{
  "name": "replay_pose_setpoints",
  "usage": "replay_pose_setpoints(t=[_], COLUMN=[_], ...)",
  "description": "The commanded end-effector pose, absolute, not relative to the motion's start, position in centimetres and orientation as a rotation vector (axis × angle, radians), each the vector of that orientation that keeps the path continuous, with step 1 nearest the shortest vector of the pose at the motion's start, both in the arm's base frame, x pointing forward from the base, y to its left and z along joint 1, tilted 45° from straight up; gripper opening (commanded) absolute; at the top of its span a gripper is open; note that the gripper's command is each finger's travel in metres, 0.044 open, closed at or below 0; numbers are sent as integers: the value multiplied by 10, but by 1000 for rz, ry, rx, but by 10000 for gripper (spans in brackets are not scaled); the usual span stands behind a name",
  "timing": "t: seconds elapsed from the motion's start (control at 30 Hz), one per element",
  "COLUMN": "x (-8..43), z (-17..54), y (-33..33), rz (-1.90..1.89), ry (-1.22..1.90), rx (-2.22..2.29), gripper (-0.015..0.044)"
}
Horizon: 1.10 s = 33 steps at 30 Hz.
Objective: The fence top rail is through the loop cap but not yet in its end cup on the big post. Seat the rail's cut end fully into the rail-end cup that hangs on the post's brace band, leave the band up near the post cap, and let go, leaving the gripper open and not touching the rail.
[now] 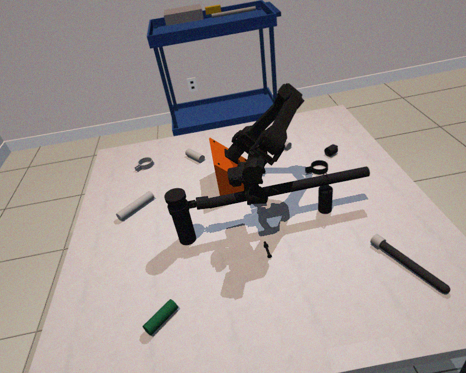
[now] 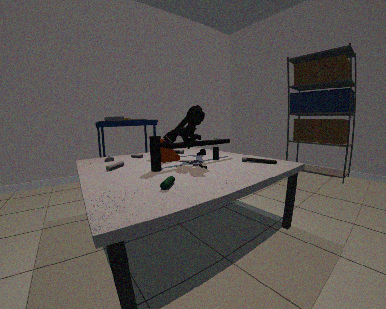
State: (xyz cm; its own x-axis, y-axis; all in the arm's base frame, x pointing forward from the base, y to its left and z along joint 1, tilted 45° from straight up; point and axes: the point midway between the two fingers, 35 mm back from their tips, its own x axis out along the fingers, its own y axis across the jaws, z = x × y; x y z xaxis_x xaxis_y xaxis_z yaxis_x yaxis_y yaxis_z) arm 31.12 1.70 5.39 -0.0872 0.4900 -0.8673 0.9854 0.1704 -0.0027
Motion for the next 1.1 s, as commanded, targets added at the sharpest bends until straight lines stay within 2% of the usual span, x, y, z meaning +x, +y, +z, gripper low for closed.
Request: replay_pose_setpoints(t=[0.0,1.07], x=[315,320], z=[54,52], y=[3,-6], rz=[-837,-837], ry=[1656,1656], rx=[1419,1418], gripper=[0,0])
